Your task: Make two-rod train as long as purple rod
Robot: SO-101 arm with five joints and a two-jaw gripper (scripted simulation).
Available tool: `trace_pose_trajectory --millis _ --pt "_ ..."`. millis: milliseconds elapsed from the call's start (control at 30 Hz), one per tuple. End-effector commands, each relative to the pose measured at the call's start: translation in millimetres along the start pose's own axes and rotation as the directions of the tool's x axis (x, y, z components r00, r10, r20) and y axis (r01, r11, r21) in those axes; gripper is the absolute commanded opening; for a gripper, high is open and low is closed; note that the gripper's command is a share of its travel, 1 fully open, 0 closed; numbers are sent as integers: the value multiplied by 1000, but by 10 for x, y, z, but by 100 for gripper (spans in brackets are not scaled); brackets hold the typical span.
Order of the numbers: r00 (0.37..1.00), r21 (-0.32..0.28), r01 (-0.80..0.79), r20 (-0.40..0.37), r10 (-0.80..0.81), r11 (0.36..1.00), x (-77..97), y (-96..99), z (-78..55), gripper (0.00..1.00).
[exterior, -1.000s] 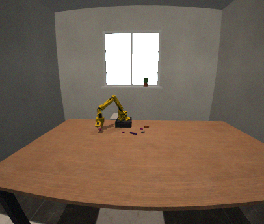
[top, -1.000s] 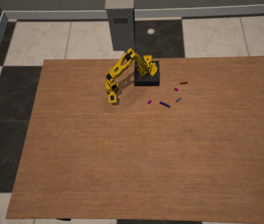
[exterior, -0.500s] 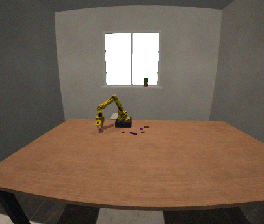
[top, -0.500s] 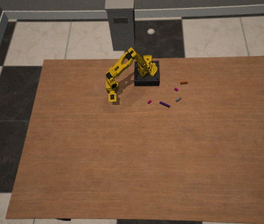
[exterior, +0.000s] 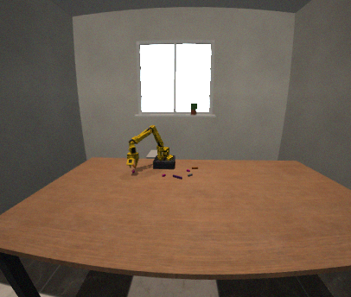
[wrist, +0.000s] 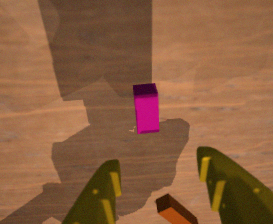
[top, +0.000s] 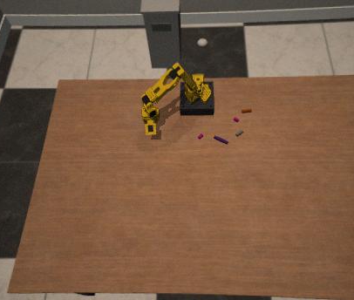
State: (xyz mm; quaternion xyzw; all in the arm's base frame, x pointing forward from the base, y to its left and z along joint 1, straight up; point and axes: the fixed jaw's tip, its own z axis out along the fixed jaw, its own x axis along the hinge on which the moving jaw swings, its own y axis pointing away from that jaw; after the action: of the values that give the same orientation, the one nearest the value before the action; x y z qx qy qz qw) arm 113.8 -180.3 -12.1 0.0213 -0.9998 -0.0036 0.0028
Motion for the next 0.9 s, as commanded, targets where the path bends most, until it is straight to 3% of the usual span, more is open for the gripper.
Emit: trace_pose_trajectory --millis 0,333,867 --pt "1000 16 -1 10 1 1000 -30 -20 -85 17" --pt "1000 16 -1 10 1 1000 -27 -15 -226 17" --pt "1000 16 -1 10 1 1000 -27 -14 -237 17"
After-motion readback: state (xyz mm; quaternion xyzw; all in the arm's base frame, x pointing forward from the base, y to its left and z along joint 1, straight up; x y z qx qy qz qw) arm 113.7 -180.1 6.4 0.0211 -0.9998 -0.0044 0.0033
